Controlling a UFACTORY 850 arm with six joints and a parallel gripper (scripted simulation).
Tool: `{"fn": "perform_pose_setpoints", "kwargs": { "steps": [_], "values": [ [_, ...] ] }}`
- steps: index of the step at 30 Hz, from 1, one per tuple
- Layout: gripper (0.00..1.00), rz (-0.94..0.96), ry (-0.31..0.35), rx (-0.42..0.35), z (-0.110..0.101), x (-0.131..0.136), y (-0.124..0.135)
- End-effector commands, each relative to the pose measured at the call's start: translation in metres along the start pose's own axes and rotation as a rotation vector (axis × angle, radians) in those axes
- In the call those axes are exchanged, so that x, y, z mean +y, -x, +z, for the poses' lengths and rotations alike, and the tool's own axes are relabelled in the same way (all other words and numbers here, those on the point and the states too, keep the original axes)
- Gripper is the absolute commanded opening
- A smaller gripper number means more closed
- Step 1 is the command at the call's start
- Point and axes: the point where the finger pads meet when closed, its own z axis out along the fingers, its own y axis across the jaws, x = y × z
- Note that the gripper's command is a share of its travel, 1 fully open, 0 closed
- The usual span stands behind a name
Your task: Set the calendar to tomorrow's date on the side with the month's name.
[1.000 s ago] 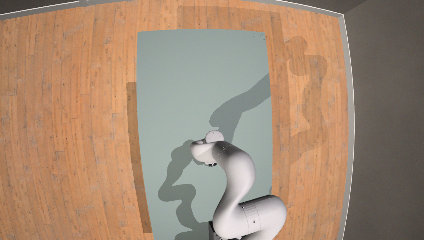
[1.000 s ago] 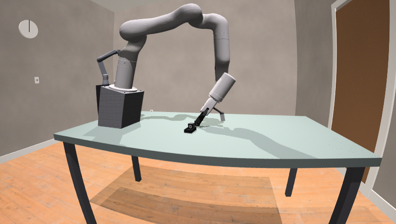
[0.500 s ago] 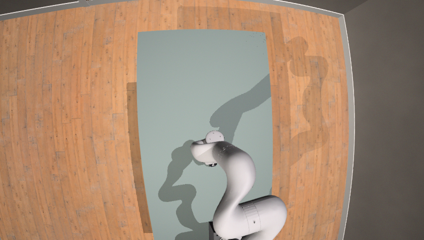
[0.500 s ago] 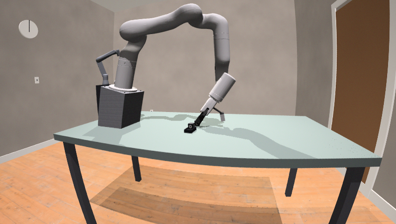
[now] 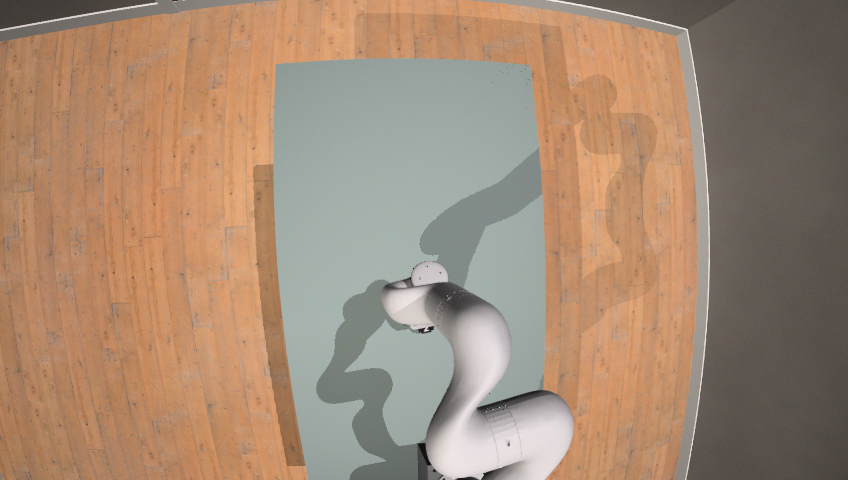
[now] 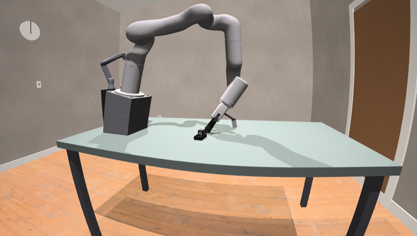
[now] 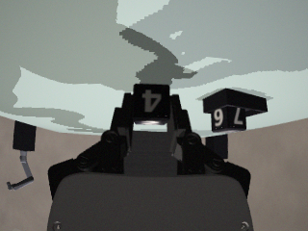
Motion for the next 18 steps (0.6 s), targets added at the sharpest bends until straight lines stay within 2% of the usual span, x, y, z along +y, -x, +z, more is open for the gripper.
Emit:
{"fn": "perform_pose_setpoints", "kwargs": {
  "steps": [1, 18],
  "values": [
    [0.27, 0.0, 0.0, 0.001, -0.0002, 0.0, -0.0009],
    [0.27, 0.0, 0.0, 0.001, 0.0033, 0.0, -0.0034]
  ]
}}
